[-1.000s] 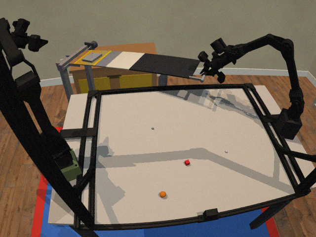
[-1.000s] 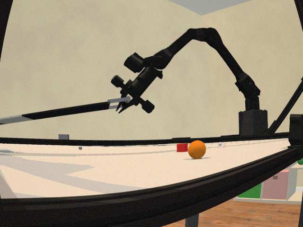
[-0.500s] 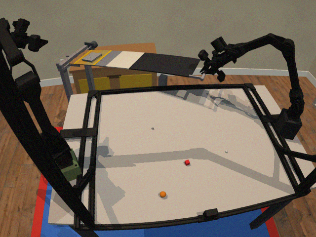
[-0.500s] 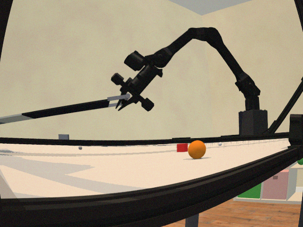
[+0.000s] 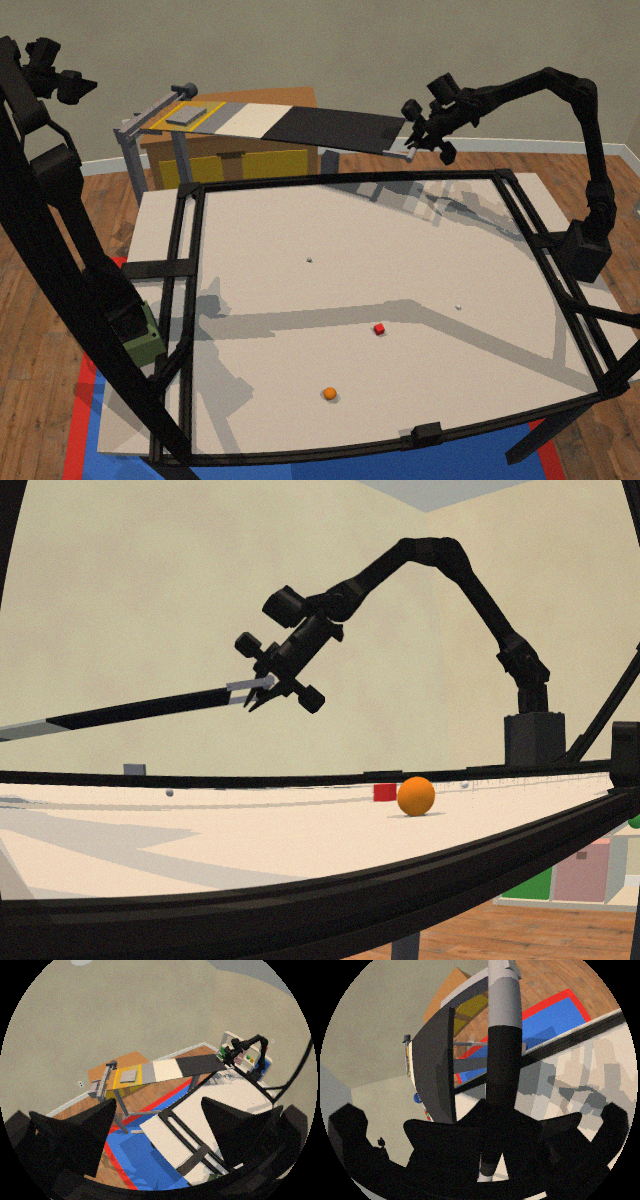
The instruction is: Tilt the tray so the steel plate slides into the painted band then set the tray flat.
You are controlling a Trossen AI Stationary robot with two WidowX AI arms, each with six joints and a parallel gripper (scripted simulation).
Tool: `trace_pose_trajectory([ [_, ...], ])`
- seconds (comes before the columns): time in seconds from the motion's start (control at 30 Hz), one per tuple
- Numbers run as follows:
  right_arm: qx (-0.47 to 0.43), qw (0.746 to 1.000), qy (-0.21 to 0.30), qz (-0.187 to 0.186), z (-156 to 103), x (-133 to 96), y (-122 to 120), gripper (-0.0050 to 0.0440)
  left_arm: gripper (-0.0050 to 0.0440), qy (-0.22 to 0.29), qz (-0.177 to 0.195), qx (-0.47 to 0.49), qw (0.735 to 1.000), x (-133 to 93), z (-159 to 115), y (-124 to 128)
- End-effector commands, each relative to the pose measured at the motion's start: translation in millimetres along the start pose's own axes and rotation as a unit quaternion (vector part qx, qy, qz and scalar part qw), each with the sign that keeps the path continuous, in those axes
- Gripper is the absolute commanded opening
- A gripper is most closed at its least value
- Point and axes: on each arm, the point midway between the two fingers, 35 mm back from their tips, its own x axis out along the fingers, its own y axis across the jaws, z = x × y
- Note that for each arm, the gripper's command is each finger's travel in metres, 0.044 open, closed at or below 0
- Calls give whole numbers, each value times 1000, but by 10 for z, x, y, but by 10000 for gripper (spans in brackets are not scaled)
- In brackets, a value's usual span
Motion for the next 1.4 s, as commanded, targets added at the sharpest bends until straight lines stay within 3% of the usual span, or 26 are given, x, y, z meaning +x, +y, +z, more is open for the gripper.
trace_pose_trajectory([
  [0.0, 1, 1000, 2, -7, 14, -105, 1, 0, 440, 0, -1, 0, 1000, 1, -1, -2],
  [1.37, 1, 1000, 2, 8, 15, -225, 142, 0, 440, 0, -1, 0, 1000, 1, -1, -2],
])
